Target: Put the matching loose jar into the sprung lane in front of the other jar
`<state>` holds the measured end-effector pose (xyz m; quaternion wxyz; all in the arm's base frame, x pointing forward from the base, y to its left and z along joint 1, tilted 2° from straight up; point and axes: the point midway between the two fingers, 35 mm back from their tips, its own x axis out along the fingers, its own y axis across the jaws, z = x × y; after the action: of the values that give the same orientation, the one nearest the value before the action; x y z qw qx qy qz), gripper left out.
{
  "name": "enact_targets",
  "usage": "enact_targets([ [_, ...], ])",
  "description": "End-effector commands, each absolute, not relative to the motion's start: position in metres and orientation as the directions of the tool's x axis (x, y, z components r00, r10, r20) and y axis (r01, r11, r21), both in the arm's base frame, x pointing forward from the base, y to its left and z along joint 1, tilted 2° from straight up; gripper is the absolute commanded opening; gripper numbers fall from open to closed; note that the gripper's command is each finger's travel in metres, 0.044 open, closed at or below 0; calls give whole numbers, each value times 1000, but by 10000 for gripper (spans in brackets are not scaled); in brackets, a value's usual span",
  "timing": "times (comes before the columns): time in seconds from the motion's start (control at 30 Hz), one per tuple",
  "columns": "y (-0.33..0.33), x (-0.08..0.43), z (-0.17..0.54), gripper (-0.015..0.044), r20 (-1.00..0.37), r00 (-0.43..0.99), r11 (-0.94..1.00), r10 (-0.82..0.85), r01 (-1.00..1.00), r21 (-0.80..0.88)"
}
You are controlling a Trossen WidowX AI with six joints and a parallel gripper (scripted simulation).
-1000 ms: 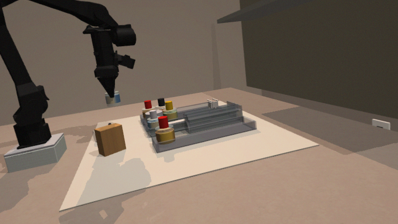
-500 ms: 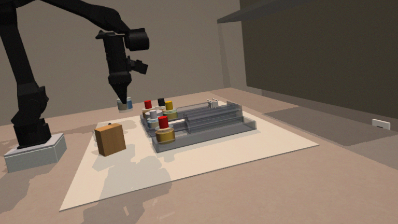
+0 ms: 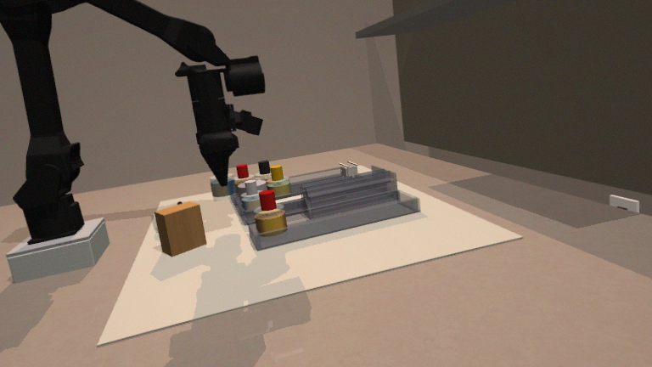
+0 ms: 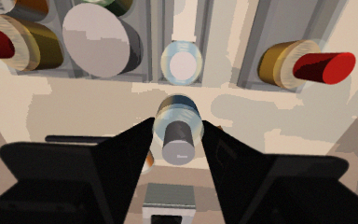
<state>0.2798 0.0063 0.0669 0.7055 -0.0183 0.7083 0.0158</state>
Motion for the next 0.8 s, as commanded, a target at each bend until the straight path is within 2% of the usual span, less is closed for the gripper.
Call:
enact_targets([
  [0.0,5,281,59,0,-1000,-3,999,-5,-53,-5],
  [0.77,5,287,45,0,-1000,-3,999,-5,-53,-5],
])
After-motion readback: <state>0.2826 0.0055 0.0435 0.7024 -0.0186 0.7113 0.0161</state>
